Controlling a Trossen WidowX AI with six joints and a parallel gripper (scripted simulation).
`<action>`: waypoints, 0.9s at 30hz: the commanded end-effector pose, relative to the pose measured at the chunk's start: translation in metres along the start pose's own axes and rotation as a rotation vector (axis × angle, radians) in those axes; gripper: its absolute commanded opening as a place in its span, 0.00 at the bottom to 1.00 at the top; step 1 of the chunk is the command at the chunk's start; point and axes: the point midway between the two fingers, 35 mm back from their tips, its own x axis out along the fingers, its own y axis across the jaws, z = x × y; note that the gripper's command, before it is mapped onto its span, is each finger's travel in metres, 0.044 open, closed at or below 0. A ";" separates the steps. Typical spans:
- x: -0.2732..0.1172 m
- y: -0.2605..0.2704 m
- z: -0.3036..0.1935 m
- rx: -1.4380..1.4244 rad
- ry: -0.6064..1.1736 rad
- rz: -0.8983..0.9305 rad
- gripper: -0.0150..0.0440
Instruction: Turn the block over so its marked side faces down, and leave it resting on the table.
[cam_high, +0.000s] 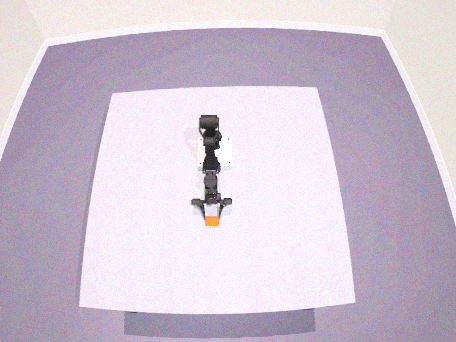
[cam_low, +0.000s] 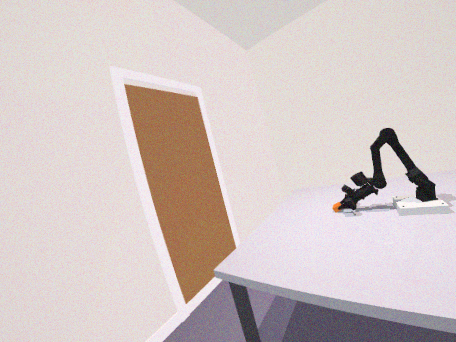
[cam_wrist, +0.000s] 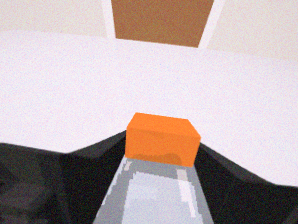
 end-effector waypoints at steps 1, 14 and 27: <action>-0.008 0.001 -0.005 0.001 -0.053 0.004 0.25; -0.011 0.001 -0.002 0.001 -0.088 0.004 0.25; -0.011 0.001 -0.002 0.001 -0.088 0.004 0.48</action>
